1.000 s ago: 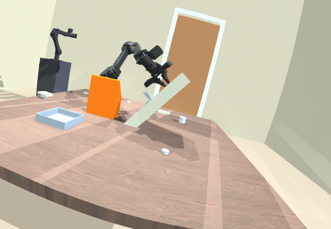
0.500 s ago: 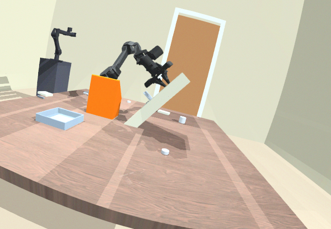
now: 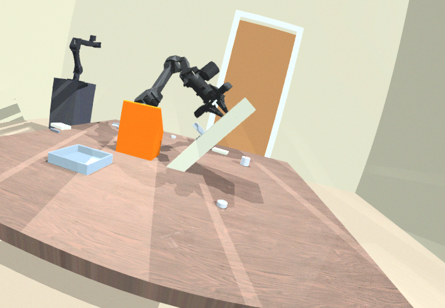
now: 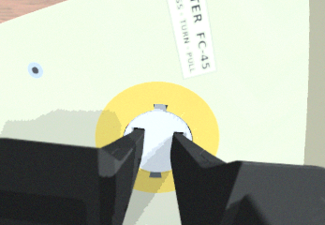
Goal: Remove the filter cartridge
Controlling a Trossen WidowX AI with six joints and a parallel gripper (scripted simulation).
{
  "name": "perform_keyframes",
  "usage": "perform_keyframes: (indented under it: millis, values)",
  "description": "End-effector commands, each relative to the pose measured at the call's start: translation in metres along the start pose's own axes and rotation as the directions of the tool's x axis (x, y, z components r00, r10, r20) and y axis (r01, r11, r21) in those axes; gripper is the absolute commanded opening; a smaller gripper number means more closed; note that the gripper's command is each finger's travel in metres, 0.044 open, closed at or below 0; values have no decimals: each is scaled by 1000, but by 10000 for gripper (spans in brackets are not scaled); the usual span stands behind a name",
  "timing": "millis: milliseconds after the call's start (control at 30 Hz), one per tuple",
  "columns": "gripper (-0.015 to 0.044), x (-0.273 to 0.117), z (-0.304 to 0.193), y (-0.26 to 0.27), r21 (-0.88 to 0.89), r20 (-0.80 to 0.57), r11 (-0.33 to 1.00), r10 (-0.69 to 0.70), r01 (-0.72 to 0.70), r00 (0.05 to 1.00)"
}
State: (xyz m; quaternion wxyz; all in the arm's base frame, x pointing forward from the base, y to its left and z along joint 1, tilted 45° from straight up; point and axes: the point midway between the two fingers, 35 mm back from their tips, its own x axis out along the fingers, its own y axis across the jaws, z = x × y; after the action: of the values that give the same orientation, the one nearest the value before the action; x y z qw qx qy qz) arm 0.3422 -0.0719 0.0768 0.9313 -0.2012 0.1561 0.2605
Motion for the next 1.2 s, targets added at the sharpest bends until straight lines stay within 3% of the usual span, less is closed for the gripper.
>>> perform_keyframes:
  millis: [0, 533, 1167]
  values:
    - [0, 3, -1, 0, 73, -8, 997, -2, 2, 1000]
    - [0, 6, -1, 0, 583, -11, 813, 0, 6, 1000]
    - [0, 5, -1, 0, 959, -11, 282, 0, 11, 1000]
